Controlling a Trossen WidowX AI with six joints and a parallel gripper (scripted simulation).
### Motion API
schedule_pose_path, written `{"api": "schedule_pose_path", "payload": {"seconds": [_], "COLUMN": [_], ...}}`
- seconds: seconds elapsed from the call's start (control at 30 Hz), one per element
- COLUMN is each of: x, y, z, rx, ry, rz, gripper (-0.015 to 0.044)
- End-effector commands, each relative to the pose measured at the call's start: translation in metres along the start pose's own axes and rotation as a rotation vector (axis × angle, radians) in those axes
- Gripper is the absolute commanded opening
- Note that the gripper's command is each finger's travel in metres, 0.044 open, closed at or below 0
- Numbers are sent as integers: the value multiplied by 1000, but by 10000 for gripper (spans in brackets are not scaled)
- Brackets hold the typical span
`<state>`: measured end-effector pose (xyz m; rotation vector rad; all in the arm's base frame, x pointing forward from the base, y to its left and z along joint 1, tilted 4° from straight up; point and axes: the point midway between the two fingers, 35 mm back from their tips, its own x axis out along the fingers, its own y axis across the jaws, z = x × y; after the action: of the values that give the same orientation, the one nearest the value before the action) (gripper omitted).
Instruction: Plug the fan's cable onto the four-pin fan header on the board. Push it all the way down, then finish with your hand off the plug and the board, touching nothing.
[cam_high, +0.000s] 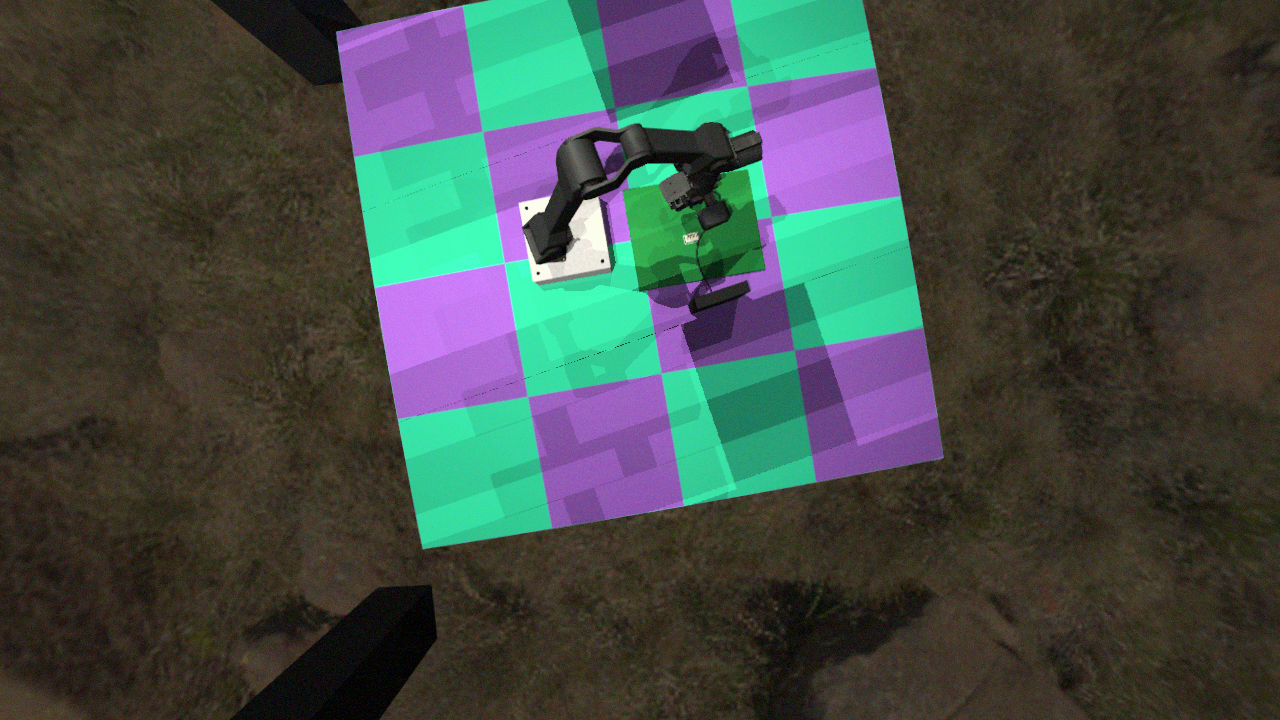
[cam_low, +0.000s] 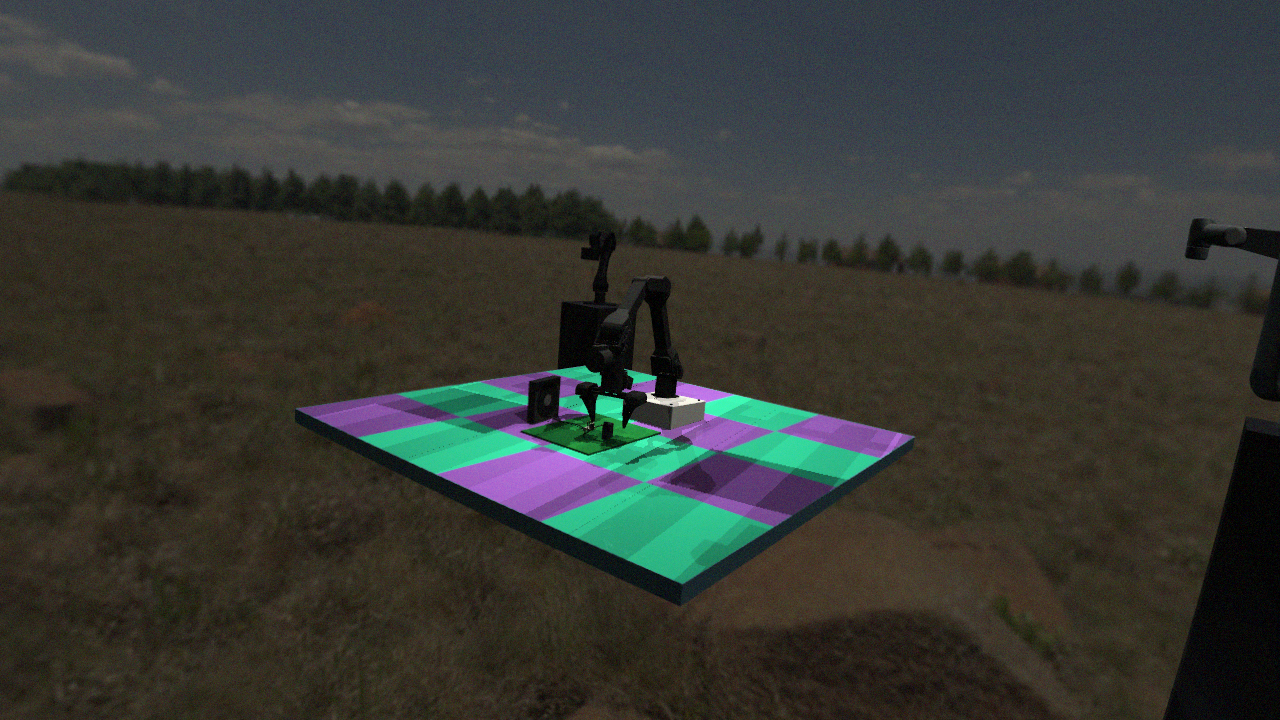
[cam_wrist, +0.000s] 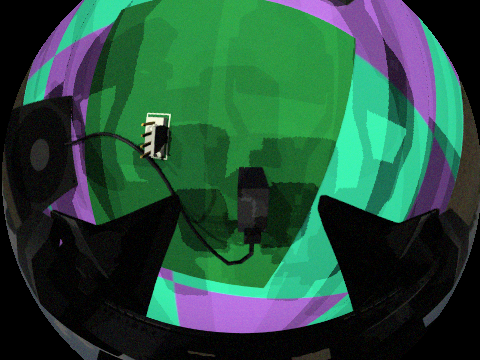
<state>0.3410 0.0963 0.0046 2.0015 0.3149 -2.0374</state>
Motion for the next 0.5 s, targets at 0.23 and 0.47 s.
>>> {"api": "schedule_pose_path", "payload": {"seconds": [0.23,0.47], "x": [19,25], "y": [-1,-1], "z": [3,3], "rx": [0,0], "ry": [-6,-7], "rz": [-6,-6], "gripper": [440,440]}}
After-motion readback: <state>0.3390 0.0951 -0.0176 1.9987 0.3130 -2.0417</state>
